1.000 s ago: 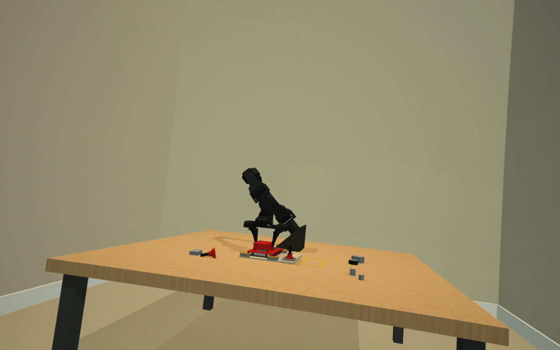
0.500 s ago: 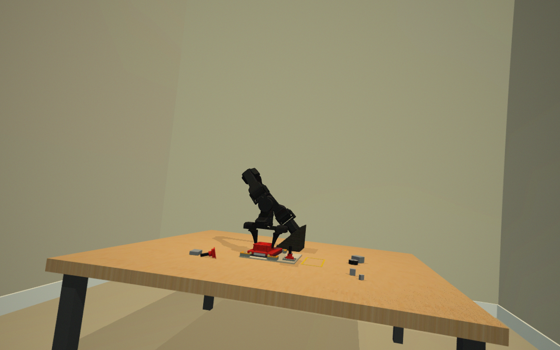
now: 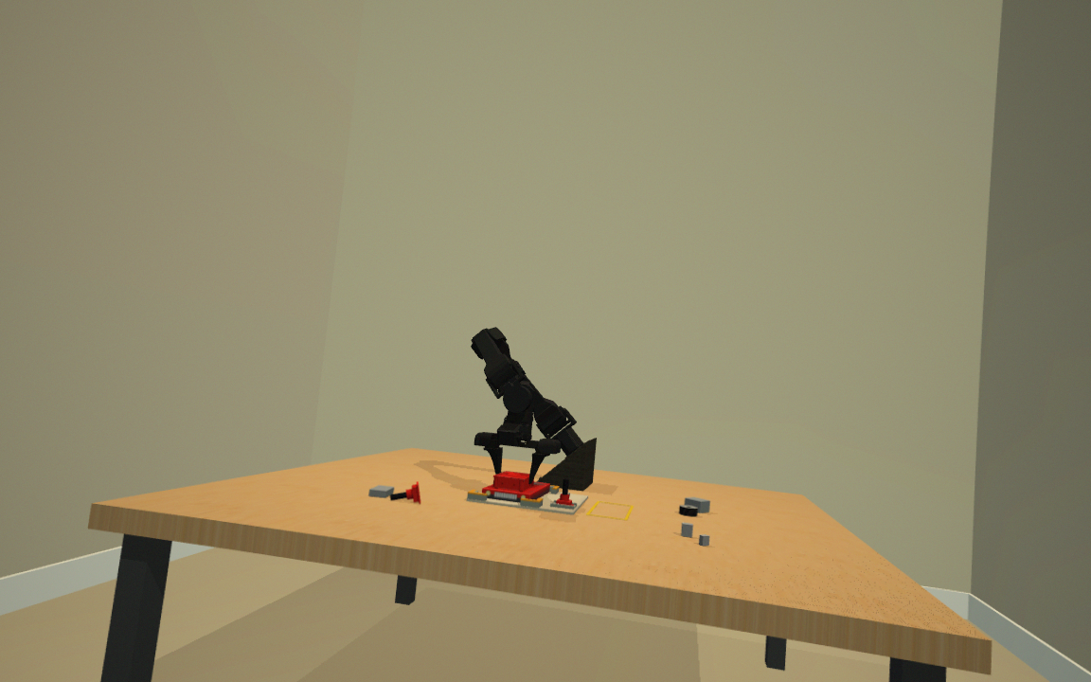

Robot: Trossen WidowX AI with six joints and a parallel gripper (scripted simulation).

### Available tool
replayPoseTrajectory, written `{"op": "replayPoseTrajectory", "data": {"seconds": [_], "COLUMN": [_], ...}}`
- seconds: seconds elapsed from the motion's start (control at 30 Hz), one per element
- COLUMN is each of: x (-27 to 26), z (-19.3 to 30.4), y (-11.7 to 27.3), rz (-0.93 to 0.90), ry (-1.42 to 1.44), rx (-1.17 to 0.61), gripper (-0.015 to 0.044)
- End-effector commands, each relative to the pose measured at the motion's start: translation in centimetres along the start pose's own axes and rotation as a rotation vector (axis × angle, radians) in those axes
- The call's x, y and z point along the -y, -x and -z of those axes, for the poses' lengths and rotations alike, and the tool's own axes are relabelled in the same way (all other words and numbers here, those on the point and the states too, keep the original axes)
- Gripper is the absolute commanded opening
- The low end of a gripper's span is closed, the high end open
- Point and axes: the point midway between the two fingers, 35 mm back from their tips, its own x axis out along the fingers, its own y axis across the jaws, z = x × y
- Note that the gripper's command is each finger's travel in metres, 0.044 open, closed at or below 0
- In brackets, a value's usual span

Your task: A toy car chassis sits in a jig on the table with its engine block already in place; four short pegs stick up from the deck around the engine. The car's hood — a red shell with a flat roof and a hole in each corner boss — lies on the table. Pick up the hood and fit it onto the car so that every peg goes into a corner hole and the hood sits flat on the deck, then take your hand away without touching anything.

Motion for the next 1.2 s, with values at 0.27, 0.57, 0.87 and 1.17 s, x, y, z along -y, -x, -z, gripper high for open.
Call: {"op": "replayPoseTrajectory", "data": {"seconds": [0.27,0.57,0.87,1.17], "x": [0.0,-0.1,-0.1,-0.1], "z": [0.0,0.0,0.0,0.0], "y": [0.0,7.0,7.2,7.2], "rz": [0.0,0.003,0.003,0.003], "ry": [0.0,0.001,0.001,0.001], "rx": [0.0,0.002,0.002,0.002], "gripper": [0.044,0.044,0.044,0.044]}}
